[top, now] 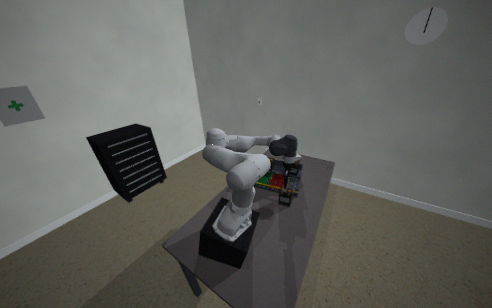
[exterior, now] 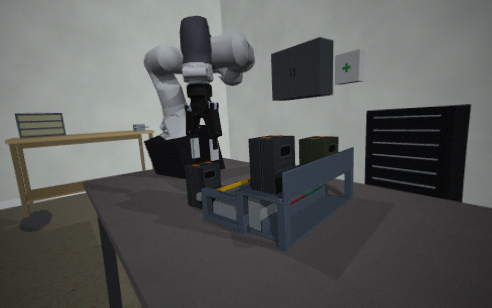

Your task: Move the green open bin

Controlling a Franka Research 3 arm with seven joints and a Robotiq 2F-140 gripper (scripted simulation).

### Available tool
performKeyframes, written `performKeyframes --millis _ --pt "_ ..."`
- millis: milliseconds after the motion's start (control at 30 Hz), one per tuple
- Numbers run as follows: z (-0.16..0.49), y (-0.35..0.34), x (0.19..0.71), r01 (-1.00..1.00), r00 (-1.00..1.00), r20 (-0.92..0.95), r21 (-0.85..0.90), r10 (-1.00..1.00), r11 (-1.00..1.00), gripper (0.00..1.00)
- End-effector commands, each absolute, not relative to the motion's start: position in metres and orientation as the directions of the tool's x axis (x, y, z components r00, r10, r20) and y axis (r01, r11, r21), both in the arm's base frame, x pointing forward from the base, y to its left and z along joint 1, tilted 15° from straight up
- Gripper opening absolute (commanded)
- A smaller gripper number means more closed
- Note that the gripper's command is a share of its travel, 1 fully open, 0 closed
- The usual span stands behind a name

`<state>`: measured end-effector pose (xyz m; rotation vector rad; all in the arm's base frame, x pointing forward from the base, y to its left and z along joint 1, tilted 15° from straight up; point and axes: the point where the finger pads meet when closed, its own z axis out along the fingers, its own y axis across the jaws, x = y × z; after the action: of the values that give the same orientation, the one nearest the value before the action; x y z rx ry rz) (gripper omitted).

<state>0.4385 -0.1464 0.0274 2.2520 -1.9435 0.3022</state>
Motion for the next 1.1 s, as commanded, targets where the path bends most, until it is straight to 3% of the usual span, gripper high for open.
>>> performKeyframes --millis 0,433,600,1067 --pt "0.022 -0.121 0.454 -0.991 0.120 0.252 -0.023 -0.960 -0.130 0.57" --pt "0.020 -0.112 0.459 -0.991 0.118 0.252 -0.024 -0.960 -0.128 0.57" --pt "0.011 -0.064 0.487 -0.991 0.118 0.252 -0.024 -0.960 -0.128 0.57" --pt "0.007 -0.045 0.498 -0.988 0.141 0.250 -0.021 -0.958 -0.151 0.57"
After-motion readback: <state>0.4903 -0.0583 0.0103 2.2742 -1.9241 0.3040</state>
